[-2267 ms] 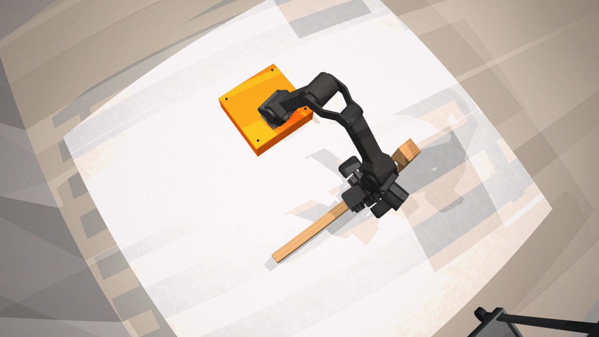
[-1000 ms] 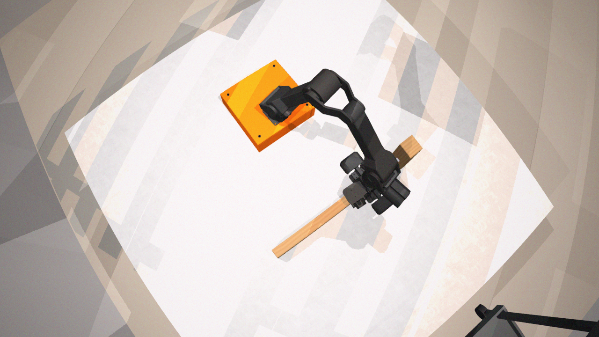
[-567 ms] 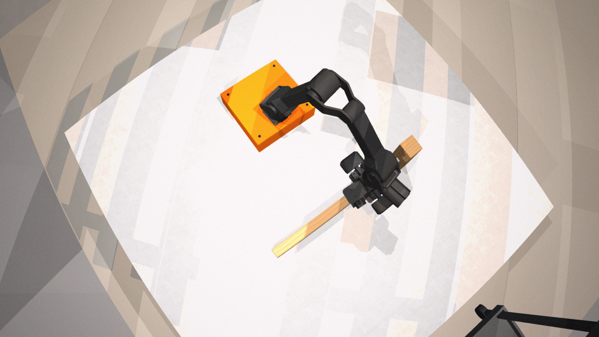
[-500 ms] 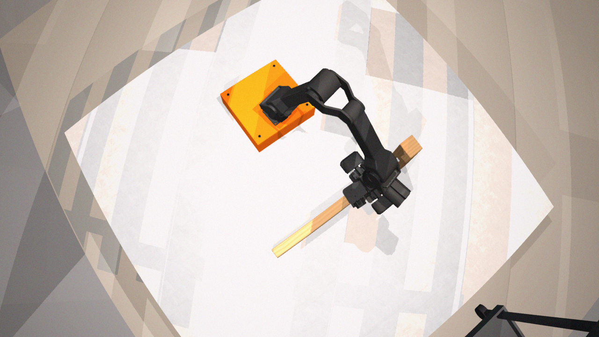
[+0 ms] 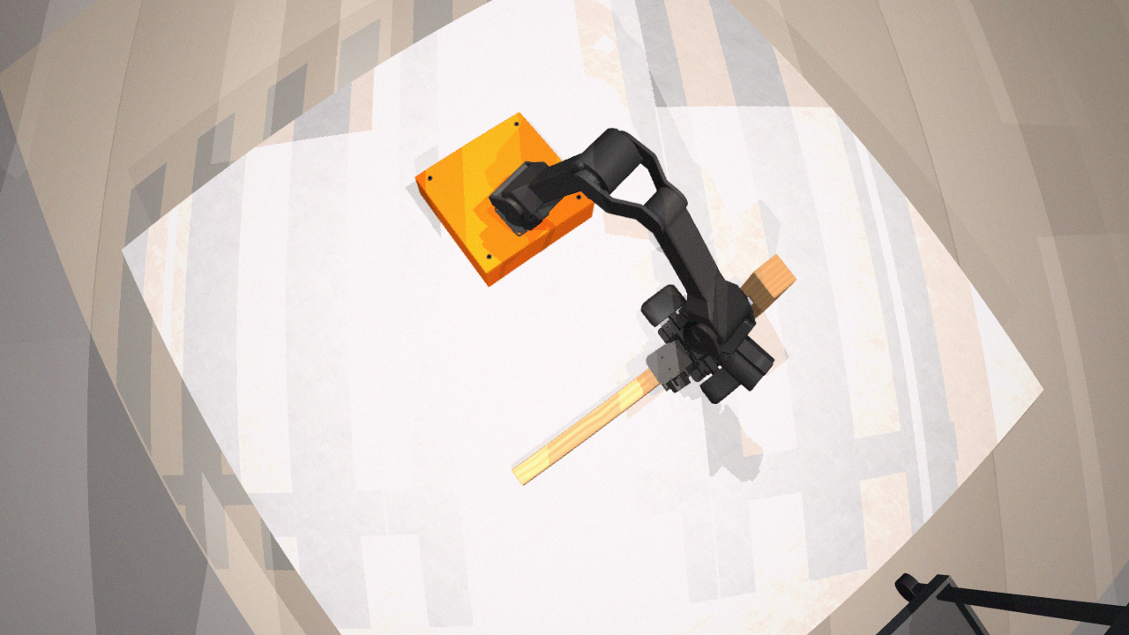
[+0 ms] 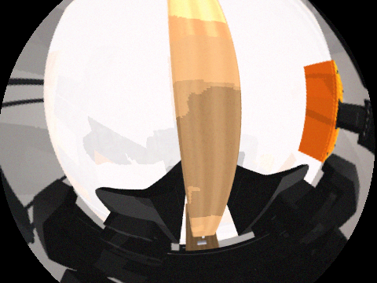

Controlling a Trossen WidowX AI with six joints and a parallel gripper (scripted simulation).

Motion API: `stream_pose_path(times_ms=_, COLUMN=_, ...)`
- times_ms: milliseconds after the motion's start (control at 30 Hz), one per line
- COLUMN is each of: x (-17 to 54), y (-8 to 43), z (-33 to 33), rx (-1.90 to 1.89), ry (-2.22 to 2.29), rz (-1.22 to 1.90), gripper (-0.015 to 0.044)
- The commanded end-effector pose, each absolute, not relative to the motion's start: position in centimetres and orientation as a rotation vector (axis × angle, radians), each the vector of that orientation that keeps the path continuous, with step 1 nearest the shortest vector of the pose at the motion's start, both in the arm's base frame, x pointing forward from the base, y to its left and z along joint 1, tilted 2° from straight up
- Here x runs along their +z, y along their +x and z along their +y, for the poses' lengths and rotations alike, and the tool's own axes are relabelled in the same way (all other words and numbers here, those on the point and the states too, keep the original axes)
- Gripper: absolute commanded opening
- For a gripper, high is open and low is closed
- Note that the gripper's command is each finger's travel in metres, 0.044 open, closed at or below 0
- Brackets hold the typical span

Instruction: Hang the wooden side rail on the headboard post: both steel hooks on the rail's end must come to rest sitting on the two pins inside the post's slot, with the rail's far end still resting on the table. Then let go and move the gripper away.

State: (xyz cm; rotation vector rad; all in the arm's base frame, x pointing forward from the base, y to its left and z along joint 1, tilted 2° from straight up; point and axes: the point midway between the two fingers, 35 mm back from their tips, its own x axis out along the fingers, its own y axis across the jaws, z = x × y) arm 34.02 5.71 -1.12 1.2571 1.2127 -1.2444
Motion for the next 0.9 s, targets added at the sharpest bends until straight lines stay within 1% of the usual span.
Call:
stream_pose_path(times_ms=0, x=-0.63, y=34.19, z=5.68, rx=-1.246, ry=1.268, rz=1.199, gripper=0.0000)
stream_pose_path(times_ms=867, x=-0.20, y=34.20, z=5.67, rx=-1.246, ry=1.268, rz=1.199, gripper=0.0000)
